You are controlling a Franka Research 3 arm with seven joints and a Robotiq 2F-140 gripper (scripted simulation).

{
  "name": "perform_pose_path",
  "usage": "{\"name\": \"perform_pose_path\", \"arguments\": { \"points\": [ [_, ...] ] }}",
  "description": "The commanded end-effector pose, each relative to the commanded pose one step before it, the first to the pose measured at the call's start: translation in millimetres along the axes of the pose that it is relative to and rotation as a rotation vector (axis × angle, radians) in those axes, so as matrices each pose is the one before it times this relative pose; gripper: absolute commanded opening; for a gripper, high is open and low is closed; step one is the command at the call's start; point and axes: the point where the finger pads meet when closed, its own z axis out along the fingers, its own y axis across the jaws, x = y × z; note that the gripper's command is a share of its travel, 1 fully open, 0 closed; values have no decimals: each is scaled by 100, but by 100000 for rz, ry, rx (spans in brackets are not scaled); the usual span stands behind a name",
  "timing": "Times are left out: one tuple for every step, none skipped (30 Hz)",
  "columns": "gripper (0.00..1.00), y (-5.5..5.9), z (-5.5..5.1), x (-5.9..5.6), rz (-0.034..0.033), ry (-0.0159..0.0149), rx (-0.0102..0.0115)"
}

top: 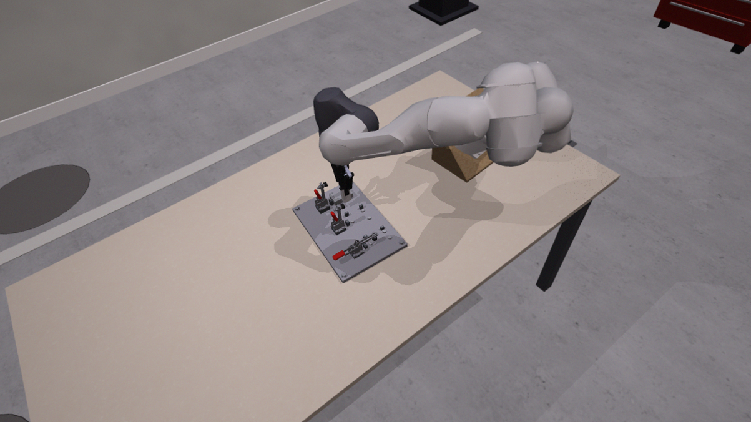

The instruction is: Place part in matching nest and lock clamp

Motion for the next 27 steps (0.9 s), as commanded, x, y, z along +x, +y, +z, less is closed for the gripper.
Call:
{"name": "perform_pose_path", "arguments": {
  "points": [
    [0, -166, 1022, -58, -74, -293, 509],
    [0, 0, 194, 1, 1, 0, 0],
    [0, 0, 0, 0, 0, 0, 0],
    [0, 0, 0, 0, 0, 0, 0],
    [0, 0, 161, -1, -1, 0, 0],
    [0, 0, 129, 0, 0, 0, 0],
    [0, 0, 96, 0, 0, 0, 0],
    [0, 0, 64, 0, 0, 0, 0],
    [0, 0, 36, 0, 0, 0, 0],
    [0, 0, 15, 0, 0, 0, 0],
    [0, 0, 2, 0, 0, 0, 0],
    [0, 0, 0, 0, 0, 0, 0],
    [0, 0, 0, 0, 0, 0, 0],
    [0, 0, 0, 0, 0, 0, 0],
    [0, 0, 0, 0, 0, 0, 0],
    [0, 0, 0, 0, 0, 0, 0],
    [0, 0, 0, 0, 0, 0, 0],
    [0, 0, 0, 0, 0, 0, 0],
    [0, 0, 0, 0, 0, 0, 0],
    [0, 0, 0, 0, 0, 0, 0],
    [0, 0, 0, 0, 0, 0, 0],
    [0, 0, 0, 0, 0, 0, 0],
    [0, 0, 0, 0, 0, 0, 0],
    [0, 0, 0, 0, 0, 0, 0],
    [0, 0, 0, 0, 0, 0, 0],
    [0, 0, 0, 0, -8, 0, 0],
    [0, 0, 0, 0, -44, 0, 0]
  ]
}}
